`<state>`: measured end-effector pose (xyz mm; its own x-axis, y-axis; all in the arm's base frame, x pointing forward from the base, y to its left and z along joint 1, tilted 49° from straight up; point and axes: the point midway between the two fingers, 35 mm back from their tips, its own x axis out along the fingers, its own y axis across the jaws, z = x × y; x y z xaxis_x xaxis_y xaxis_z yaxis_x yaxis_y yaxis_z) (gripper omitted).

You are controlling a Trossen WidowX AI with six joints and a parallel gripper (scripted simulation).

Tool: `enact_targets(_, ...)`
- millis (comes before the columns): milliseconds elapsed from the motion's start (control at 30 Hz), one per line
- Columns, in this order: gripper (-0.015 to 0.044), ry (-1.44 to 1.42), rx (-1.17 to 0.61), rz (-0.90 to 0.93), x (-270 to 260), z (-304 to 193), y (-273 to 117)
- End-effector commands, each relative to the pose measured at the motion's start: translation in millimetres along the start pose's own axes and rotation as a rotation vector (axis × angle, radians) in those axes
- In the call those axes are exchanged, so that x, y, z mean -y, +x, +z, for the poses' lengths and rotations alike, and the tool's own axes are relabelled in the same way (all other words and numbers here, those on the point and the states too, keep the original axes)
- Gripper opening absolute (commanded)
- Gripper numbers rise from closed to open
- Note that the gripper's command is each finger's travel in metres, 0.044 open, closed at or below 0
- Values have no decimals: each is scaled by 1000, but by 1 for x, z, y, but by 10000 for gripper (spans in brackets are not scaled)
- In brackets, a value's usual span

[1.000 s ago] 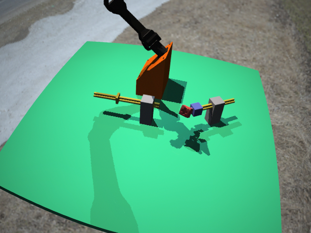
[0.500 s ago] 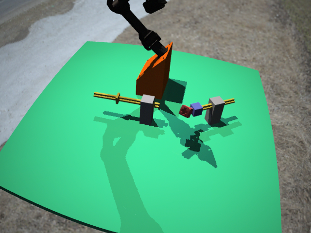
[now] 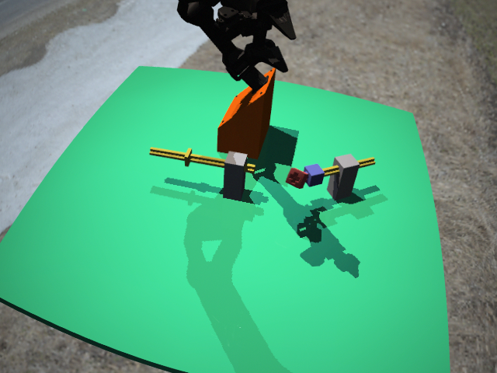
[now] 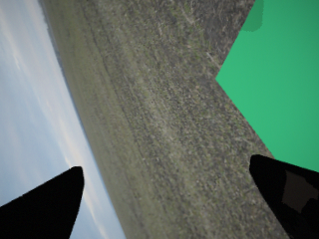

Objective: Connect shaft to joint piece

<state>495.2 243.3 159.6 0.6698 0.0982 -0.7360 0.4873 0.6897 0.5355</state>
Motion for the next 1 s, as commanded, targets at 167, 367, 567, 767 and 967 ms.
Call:
enact_targets(167, 440, -147, -4, -268, 65, -7, 43)
enact_targets(367, 440, -239, -28, -432, 108, -12, 62)
enact_targets(567, 440, -334, -48, -599, 150, -15, 74)
enact_targets(767, 440, -431, -76, -748, 187, -17, 80)
enact_targets(967, 440, -550, -137, -896, 223, -18, 84)
